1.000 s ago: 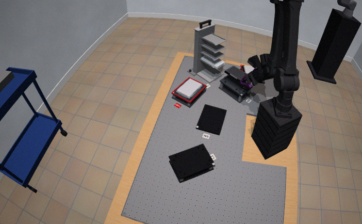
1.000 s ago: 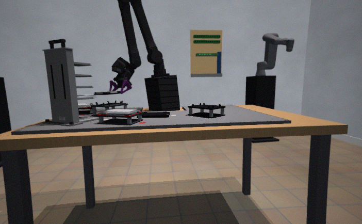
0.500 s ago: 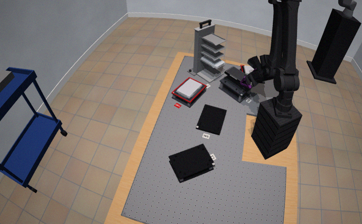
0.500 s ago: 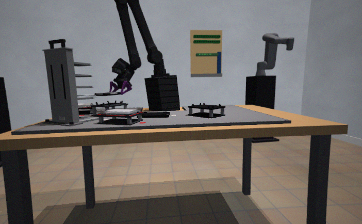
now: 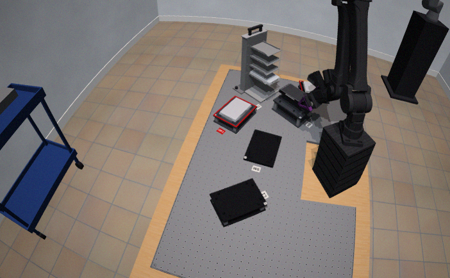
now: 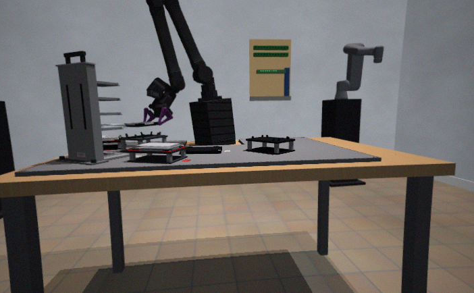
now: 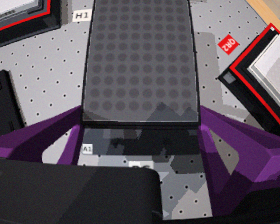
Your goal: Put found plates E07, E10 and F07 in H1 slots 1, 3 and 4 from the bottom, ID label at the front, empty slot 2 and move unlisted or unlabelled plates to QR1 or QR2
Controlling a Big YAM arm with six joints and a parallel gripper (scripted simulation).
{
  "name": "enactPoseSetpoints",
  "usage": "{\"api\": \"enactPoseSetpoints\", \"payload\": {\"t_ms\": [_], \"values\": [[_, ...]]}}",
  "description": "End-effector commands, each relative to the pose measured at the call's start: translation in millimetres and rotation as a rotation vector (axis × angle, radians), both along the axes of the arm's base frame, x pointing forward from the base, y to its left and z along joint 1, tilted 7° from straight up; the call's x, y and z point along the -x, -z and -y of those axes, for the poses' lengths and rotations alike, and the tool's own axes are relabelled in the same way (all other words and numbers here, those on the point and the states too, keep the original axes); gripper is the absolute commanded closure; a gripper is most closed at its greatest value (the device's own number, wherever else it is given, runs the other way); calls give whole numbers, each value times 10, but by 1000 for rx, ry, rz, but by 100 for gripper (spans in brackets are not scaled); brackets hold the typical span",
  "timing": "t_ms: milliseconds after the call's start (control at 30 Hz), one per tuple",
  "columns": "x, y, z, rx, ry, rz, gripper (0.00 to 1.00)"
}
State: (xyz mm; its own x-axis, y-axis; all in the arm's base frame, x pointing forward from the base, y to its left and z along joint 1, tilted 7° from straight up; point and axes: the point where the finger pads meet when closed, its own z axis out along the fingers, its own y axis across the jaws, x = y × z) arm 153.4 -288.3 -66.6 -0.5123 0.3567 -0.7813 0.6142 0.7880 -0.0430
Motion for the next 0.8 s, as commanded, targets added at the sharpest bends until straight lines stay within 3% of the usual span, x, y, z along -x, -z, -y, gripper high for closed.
{"api": "enactPoseSetpoints", "payload": {"t_ms": [0, 767], "values": [[-47, -16, 48, 27, -14, 5, 14], [-49, 91, 52, 26, -14, 5, 14]]}}
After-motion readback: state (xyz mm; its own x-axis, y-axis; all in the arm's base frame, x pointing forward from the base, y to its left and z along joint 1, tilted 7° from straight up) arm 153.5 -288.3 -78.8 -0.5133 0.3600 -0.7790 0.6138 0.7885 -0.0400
